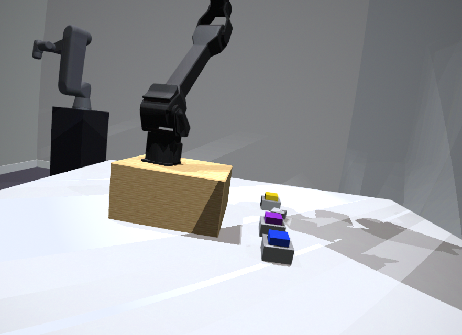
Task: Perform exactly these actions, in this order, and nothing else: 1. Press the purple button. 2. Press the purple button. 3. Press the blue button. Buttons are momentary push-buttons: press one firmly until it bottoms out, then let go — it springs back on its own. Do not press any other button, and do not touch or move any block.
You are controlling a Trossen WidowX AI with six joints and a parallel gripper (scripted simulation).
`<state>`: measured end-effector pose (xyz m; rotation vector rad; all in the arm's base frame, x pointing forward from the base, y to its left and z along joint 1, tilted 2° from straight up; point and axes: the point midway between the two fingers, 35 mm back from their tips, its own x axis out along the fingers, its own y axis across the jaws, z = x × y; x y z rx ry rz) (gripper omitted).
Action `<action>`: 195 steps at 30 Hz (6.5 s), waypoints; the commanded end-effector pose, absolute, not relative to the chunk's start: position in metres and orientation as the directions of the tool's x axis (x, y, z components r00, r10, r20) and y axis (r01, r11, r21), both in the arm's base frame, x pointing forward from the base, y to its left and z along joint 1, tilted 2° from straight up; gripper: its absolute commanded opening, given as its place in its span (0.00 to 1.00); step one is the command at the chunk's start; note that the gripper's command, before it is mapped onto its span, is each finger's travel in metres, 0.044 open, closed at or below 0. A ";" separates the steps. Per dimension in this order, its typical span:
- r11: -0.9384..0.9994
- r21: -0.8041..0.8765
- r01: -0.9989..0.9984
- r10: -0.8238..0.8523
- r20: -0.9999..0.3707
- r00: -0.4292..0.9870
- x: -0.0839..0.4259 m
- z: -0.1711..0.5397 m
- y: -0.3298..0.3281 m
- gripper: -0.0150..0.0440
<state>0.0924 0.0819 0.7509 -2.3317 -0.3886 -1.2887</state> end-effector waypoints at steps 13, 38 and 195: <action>-0.351 -0.577 0.737 -0.298 0.815 0.496 0.083 0.723 -0.092 0.93; 0.895 -0.342 0.286 -0.388 -0.284 0.877 0.331 0.364 -0.210 0.93; 0.990 0.026 -0.139 0.030 -0.999 0.032 0.249 0.062 -0.002 0.29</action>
